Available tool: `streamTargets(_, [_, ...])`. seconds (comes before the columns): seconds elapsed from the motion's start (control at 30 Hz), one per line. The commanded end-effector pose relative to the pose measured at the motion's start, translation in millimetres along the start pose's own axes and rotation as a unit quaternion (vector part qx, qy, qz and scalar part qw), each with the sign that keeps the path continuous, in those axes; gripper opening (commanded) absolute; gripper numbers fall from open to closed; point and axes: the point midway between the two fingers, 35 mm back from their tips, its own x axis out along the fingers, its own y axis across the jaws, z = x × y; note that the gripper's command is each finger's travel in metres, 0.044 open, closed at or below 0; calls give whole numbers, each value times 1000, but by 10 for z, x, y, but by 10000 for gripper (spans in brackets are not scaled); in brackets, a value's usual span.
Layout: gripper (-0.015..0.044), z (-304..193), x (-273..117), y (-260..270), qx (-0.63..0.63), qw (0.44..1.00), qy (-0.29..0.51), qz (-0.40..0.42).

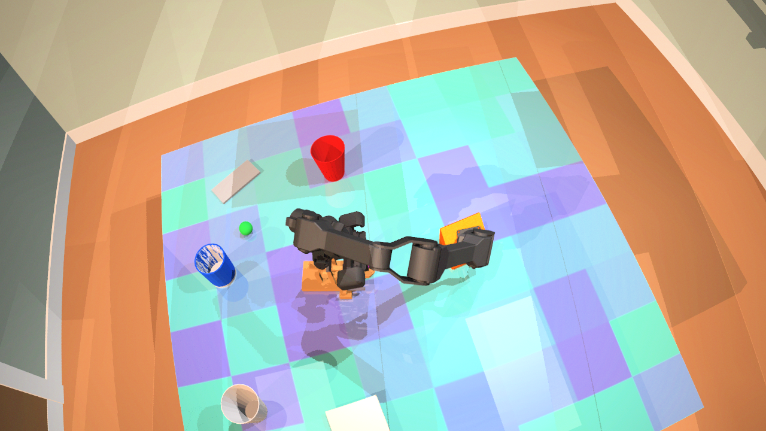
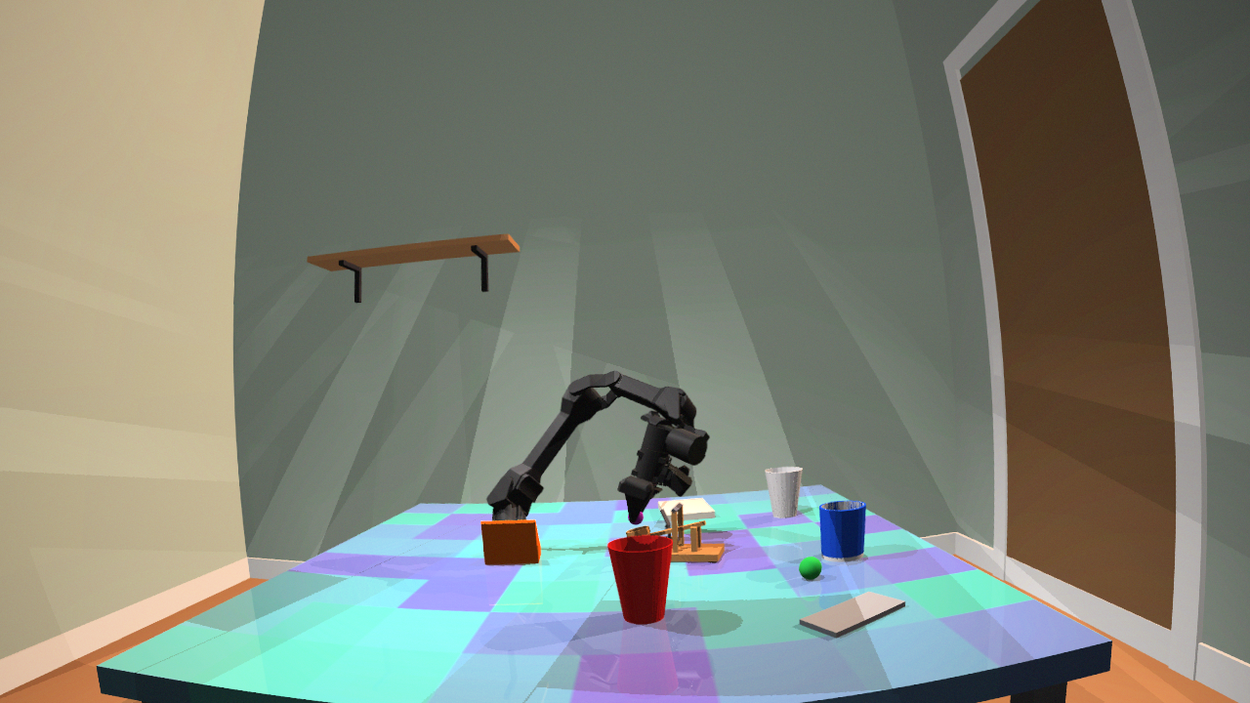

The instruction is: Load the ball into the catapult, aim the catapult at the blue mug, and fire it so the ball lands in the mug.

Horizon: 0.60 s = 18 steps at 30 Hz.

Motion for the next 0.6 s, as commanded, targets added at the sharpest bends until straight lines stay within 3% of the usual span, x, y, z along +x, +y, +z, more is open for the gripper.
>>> streamTargets(0.0, [0,30,69,3,9,1000,3,1])
streamTargets(0.3, [0,26,51,5,6,1000,2,-1])
streamTargets(0.57, [210,26,51,5,6,1000,2,-1])
